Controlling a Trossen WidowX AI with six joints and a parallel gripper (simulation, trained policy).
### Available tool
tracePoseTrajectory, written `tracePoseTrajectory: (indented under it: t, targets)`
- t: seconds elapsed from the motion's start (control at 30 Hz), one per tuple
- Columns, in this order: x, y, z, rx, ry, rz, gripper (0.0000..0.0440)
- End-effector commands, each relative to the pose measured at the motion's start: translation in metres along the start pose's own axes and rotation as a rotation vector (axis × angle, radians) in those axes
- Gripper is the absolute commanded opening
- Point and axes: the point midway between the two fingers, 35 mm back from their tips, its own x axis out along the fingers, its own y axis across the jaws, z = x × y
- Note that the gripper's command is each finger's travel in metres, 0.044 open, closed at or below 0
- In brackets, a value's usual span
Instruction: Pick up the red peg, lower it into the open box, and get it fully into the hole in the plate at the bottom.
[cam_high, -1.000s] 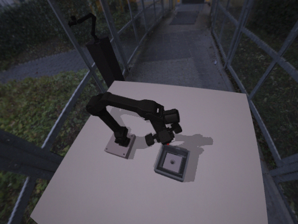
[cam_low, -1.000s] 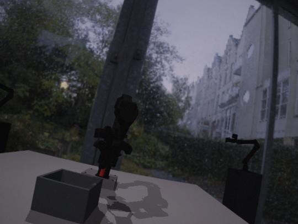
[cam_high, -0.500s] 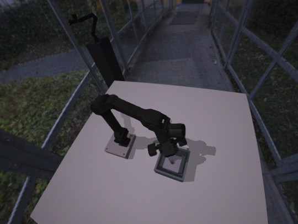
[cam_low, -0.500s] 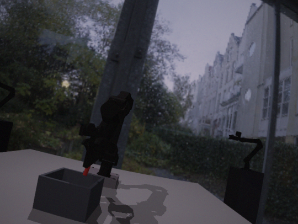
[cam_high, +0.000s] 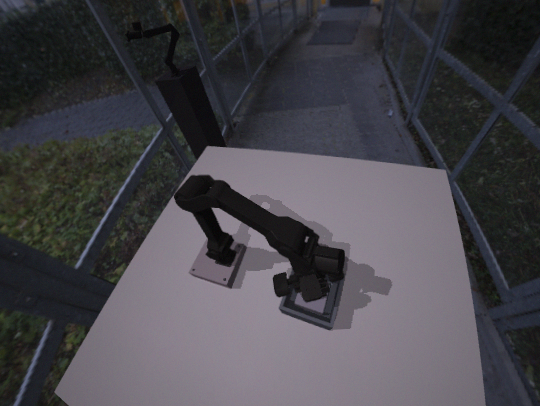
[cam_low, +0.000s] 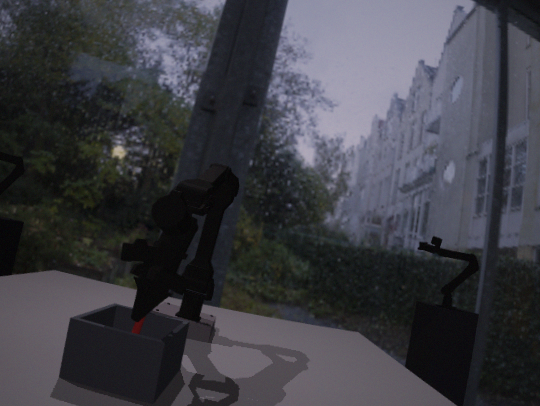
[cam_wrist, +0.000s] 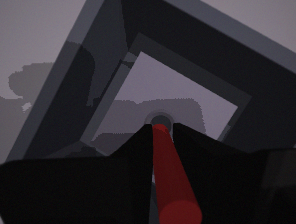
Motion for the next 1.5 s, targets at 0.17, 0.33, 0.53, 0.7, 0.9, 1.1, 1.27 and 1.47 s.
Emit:
tracePoseTrajectory:
  t: [0.17, 0.33, 0.53, 0.7, 0.9, 1.1, 1.27, 1.47]
  targets:
    - [0.023, -0.002, 0.003, -0.043, 0.035, -0.04, 0.0151]
    - [0.026, 0.006, 0.015, -0.05, 0.023, -0.039, 0.0224]
    - [0.028, 0.016, 0.035, -0.063, -0.002, -0.029, 0.0362]
    - [0.028, 0.024, 0.053, -0.066, -0.033, -0.017, 0.044]
    - [0.024, 0.03, 0.076, -0.057, -0.087, 0.006, 0.044]
    - [0.02, 0.035, 0.097, -0.044, -0.143, 0.027, 0.044]
    - [0.019, 0.035, 0.099, -0.043, -0.147, 0.029, 0.044]
    - [0.019, 0.035, 0.099, -0.043, -0.147, 0.029, 0.044]
